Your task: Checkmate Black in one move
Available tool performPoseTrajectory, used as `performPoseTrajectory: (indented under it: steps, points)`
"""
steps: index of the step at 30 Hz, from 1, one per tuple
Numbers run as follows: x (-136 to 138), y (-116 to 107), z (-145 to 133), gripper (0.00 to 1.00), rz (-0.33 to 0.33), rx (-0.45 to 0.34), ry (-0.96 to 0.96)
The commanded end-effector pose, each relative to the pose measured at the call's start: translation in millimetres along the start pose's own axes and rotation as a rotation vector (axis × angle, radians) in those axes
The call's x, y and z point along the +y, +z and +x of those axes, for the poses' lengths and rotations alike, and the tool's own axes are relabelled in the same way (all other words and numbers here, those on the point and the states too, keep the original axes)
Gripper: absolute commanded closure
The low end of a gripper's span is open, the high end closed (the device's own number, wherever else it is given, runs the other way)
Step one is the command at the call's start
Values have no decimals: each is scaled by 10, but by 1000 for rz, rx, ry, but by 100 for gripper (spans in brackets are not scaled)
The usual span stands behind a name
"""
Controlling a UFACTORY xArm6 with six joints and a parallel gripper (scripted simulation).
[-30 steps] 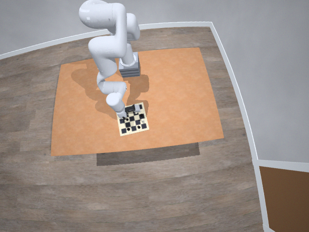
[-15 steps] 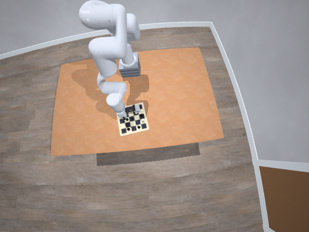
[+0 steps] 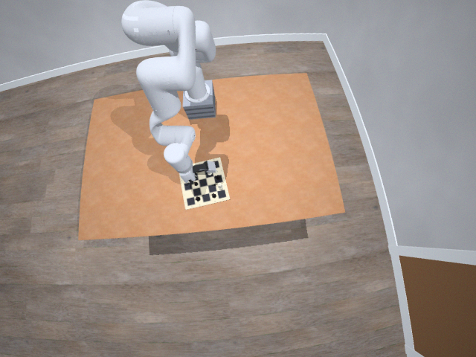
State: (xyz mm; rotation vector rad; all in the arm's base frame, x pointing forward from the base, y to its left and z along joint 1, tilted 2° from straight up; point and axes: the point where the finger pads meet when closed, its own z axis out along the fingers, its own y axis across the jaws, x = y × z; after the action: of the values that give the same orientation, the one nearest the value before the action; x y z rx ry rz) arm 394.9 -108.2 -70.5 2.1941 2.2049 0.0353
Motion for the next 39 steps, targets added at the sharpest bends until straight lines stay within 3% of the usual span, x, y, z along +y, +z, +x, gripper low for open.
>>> performPoseTrajectory:
  steps: [1, 18, 19, 23, 24, 26, 27, 29, 30, 32, 33, 39]
  points:
    - [14, -10, -4, 100, -3, -1, 0]
    - [14, -10, -4, 100, -3, -1, 0]
    - [14, -10, -4, 92, -3, -1, 0]
    - [14, -10, -4, 92, -3, -1, 0]
    - [14, -10, -4, 83, -3, -1, 0]
    - [14, -10, -4, 83, -3, -1, 0]
    - [14, -10, -4, 75, -3, -1, 0]
    - [14, -10, -4, 75, -3, -1, 0]
    - [14, -10, -4, 66, -3, -1, 0]
    - [14, -10, -4, 66, -3, -1, 0]
    - [14, -10, -4, 58, -3, -1, 0]
    - [14, -10, -4, 58, -3, -1, 0]
